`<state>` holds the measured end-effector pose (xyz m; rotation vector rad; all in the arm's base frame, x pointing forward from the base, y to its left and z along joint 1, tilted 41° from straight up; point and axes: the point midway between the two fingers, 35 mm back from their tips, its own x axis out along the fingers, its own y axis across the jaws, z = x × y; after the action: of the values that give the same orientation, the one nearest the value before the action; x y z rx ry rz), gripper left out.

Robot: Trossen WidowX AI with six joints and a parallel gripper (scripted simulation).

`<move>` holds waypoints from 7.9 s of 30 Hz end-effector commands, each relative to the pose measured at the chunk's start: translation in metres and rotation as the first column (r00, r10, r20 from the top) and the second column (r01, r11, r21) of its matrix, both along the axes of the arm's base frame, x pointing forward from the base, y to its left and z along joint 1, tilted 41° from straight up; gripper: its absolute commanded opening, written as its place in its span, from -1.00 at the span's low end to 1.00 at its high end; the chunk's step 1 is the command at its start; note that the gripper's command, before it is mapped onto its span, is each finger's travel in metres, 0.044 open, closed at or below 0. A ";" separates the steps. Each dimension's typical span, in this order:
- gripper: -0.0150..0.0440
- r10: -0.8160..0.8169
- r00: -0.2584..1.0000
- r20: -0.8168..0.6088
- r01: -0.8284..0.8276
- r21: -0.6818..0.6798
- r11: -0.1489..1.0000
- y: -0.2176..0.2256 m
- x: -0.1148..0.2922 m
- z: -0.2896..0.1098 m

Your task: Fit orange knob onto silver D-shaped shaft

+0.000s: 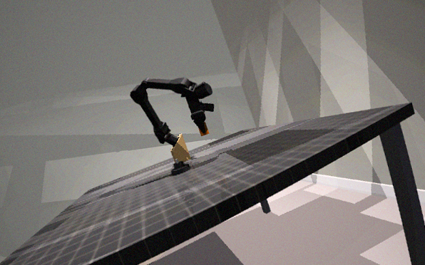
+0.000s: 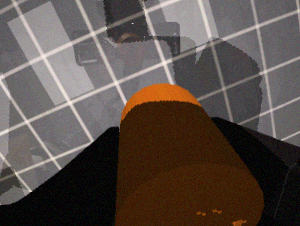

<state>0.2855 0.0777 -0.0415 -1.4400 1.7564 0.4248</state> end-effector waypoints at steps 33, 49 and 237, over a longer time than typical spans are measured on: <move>0.32 -0.035 0.999 -0.033 0.035 0.006 0.999 -0.072 -0.005 -0.087; 0.50 -0.033 0.999 -0.032 0.034 0.007 0.999 -0.065 -0.003 -0.079; -0.49 -0.024 0.999 -0.026 0.024 0.007 1.000 -0.142 0.034 0.089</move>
<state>0.3201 -0.0563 0.0415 -1.4003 1.7936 0.4424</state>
